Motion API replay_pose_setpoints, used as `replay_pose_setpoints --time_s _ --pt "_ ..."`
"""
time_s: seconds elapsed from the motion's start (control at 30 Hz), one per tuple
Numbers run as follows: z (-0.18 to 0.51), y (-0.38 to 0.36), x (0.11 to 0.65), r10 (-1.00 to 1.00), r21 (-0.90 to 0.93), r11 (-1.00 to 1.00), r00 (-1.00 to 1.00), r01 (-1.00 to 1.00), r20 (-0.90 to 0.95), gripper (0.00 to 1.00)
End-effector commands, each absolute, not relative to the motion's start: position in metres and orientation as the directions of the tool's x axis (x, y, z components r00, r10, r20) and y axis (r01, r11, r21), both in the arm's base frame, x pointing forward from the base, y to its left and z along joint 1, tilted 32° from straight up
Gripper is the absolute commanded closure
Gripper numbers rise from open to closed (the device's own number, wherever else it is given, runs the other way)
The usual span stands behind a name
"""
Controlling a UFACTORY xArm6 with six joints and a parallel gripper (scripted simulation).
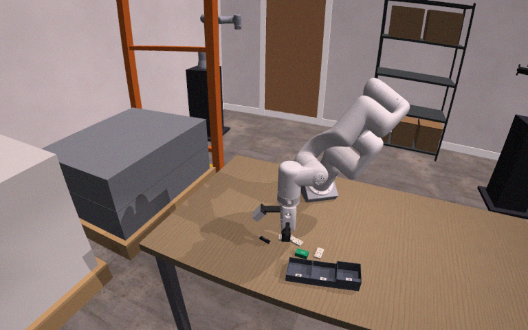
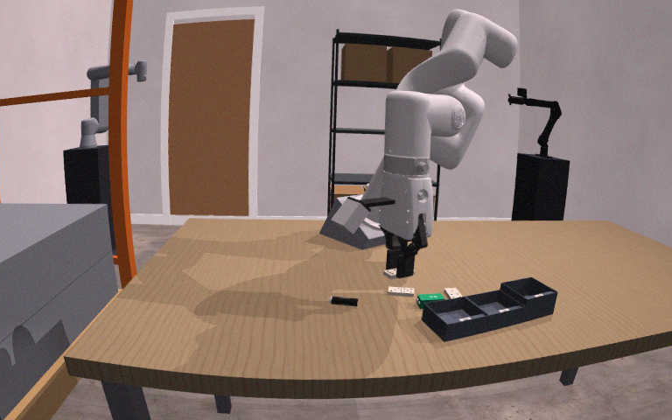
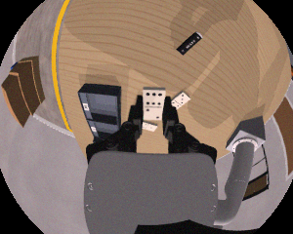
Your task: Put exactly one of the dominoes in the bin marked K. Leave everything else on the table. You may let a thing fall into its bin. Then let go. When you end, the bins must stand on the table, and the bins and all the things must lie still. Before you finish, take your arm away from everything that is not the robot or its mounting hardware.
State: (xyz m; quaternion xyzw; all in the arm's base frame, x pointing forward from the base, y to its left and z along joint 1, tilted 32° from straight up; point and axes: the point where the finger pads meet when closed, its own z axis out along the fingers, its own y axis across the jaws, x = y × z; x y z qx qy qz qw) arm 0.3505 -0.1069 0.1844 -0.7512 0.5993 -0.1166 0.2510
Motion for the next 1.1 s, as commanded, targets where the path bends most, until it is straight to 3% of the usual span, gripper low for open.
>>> replay_pose_setpoints --time_s 0.0,1.07 --pt "0.191 -0.096 0.354 -0.959 -0.519 -0.157 0.255 -0.841 -0.123 1.00" --pt "0.250 0.048 0.388 -0.959 -0.519 -0.156 0.255 -0.840 -0.124 1.00"
